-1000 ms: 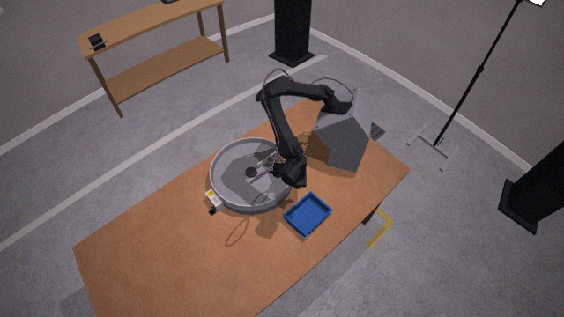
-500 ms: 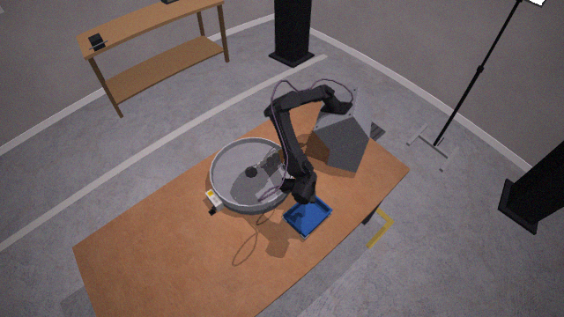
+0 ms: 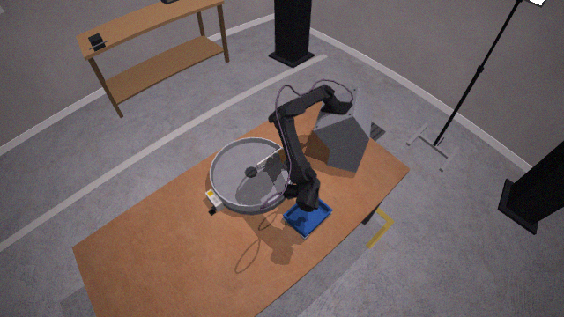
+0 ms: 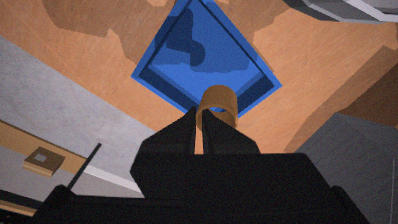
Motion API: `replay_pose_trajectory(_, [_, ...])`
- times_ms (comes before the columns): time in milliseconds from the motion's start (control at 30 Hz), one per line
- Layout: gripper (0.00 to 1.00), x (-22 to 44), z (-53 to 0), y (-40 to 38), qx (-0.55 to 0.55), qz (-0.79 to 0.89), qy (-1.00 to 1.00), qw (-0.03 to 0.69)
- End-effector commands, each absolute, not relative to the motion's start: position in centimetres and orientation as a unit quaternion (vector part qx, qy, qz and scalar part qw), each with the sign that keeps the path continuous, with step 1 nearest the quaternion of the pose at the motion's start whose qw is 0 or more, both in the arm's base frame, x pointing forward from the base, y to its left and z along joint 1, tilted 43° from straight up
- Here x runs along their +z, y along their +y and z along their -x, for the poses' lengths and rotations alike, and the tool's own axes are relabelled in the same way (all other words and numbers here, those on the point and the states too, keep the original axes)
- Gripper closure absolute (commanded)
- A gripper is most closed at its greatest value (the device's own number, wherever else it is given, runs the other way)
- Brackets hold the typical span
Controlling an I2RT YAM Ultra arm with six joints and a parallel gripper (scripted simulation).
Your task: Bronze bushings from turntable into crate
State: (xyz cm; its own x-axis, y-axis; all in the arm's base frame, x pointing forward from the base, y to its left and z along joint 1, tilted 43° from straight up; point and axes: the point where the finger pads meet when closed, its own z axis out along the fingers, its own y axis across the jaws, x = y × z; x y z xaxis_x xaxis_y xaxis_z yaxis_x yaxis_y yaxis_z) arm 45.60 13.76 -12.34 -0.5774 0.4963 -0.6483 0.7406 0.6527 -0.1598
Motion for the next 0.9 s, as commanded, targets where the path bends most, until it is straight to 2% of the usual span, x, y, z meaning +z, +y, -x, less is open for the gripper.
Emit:
replay_pose_trajectory(0, [1.00,-11.1,-45.6,16.0,-0.208,-0.348,0.863,0.302])
replay_pose_trajectory(67, [1.00,-9.7,-46.3,16.4,-0.196,-0.353,0.860,0.311])
replay_pose_trajectory(867, [1.00,-10.6,-45.9,16.3,-0.203,-0.350,0.862,0.306])
